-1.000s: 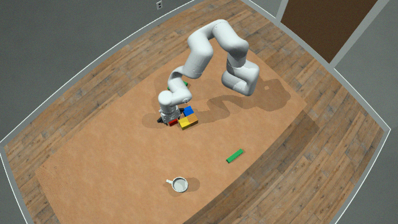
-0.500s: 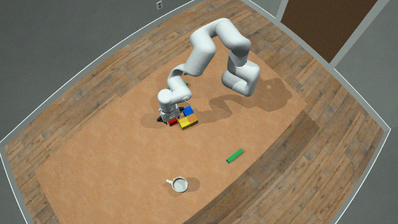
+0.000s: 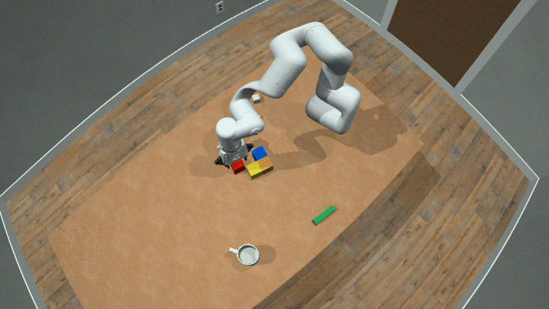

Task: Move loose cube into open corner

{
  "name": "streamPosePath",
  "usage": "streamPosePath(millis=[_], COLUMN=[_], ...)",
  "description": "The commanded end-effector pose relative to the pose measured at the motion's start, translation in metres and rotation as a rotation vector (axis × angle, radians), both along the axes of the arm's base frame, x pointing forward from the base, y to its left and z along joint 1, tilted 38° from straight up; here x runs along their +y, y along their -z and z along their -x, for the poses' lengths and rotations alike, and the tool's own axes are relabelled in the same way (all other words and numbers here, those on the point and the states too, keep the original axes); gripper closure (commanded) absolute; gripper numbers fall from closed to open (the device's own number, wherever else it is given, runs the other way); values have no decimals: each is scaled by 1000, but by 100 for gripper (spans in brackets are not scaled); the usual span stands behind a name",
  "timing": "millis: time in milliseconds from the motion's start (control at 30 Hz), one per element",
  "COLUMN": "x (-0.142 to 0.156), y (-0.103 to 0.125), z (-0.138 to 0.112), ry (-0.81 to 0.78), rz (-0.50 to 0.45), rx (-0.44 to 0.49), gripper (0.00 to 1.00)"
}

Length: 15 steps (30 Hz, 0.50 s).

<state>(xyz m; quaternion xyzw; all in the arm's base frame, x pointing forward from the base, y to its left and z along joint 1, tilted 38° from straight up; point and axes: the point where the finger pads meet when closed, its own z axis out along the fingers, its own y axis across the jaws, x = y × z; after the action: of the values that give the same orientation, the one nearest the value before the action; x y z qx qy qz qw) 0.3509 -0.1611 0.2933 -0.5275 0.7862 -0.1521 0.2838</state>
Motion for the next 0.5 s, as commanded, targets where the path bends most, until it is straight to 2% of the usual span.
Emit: streamPosePath(millis=[0, 467], x=[-1, -3], y=[-15, -36], z=[10, 27], ry=[1, 1], rz=[1, 1], rx=[-3, -3], gripper=[21, 21])
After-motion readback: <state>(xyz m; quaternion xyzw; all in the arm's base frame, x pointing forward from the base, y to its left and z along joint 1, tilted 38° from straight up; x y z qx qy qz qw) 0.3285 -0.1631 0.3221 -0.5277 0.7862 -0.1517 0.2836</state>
